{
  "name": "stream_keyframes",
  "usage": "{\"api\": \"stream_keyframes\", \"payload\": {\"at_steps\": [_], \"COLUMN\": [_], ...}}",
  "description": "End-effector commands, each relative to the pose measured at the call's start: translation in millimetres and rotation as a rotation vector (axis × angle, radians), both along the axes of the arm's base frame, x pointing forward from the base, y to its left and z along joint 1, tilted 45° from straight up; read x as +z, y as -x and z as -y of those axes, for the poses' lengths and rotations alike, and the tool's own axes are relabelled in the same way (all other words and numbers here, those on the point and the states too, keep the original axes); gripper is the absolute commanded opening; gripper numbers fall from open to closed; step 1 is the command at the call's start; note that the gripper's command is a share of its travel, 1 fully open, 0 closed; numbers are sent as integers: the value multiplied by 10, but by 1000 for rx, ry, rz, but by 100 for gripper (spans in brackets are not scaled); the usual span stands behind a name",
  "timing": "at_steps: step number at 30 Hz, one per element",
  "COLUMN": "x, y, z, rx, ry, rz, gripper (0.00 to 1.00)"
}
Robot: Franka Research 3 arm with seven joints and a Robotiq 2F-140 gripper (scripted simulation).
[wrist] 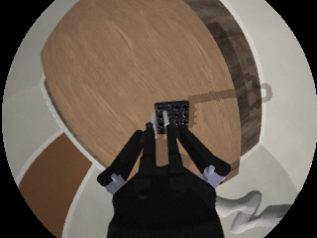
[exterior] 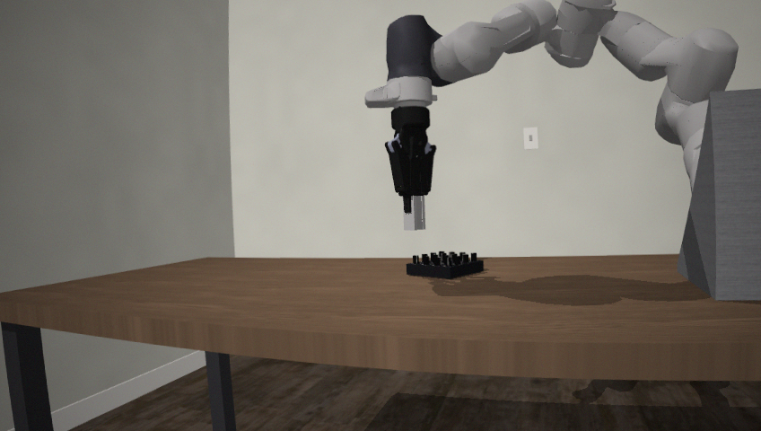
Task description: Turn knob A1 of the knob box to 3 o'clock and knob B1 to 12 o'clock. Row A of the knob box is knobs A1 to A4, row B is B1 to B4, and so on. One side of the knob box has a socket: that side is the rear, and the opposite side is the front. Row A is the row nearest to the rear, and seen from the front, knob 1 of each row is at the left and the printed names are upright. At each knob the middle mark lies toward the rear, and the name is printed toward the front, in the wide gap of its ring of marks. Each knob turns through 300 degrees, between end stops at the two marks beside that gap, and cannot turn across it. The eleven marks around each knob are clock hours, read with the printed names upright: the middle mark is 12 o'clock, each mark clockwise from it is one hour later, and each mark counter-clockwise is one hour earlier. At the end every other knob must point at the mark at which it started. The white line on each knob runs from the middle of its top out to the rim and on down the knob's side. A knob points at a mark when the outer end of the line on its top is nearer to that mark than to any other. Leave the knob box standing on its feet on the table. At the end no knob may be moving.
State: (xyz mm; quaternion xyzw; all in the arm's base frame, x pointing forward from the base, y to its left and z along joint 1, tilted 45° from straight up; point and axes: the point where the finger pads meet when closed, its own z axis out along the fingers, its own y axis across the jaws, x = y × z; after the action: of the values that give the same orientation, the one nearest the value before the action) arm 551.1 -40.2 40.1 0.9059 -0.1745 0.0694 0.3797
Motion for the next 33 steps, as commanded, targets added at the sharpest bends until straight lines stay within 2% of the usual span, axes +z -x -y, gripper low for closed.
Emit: {"api": "stream_keyframes", "payload": {"at_steps": [1, 18, 33], "x": [-7, -19, -102], "y": [9, 9, 7], "z": [-1, 11, 95], "rx": [4, 4, 4], "ry": [0, 0, 0], "rz": [-10, -10, -10], "gripper": [12, 12, 12]}}
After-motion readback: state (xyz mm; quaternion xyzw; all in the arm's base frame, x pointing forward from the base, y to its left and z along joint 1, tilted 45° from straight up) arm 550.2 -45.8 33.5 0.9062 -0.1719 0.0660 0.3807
